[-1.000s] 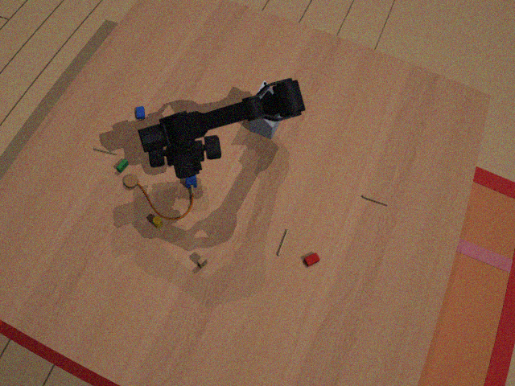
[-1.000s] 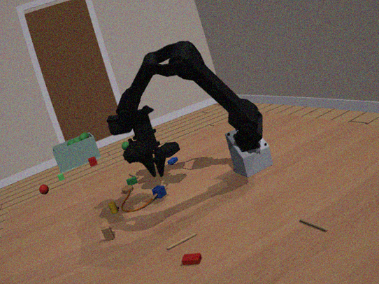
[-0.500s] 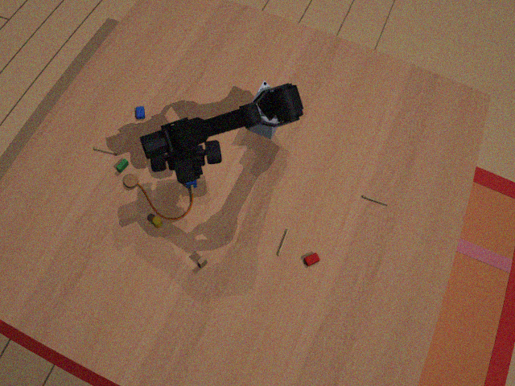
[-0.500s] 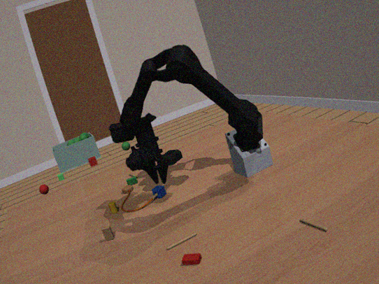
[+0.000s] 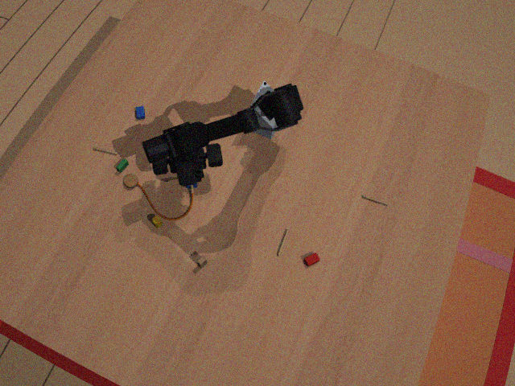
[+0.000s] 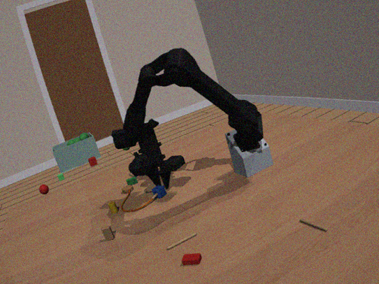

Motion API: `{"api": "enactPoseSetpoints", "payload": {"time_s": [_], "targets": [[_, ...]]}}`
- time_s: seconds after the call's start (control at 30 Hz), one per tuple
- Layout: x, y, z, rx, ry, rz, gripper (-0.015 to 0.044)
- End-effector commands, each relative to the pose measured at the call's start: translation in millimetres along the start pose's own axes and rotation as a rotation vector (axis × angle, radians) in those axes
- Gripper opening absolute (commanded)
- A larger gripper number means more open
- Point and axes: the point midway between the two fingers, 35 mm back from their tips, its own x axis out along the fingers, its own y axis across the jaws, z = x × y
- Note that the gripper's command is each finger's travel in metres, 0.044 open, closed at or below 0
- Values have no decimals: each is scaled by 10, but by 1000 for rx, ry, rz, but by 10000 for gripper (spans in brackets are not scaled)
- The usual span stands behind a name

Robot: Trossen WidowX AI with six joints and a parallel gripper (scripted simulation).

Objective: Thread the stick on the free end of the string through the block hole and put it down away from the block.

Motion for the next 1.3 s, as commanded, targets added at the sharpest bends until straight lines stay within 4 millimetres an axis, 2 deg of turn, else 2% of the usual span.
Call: {"api": "enactPoseSetpoints", "payload": {"time_s": [0.0, 0.07, 0.23, 0.5, 0.73, 1.27], "targets": [[19, 18, -7, 7, -2, 5, 125], [19, 18, -7, 7, -2, 5, 125], [7, 5, -2, 1, 0, 1, 0], [9, 5, -4, 2, -5, 1, 0], [34, -12, -8, -5, -98, -7, 0], [34, -18, -3, -15, -100, -15, 0]]}}
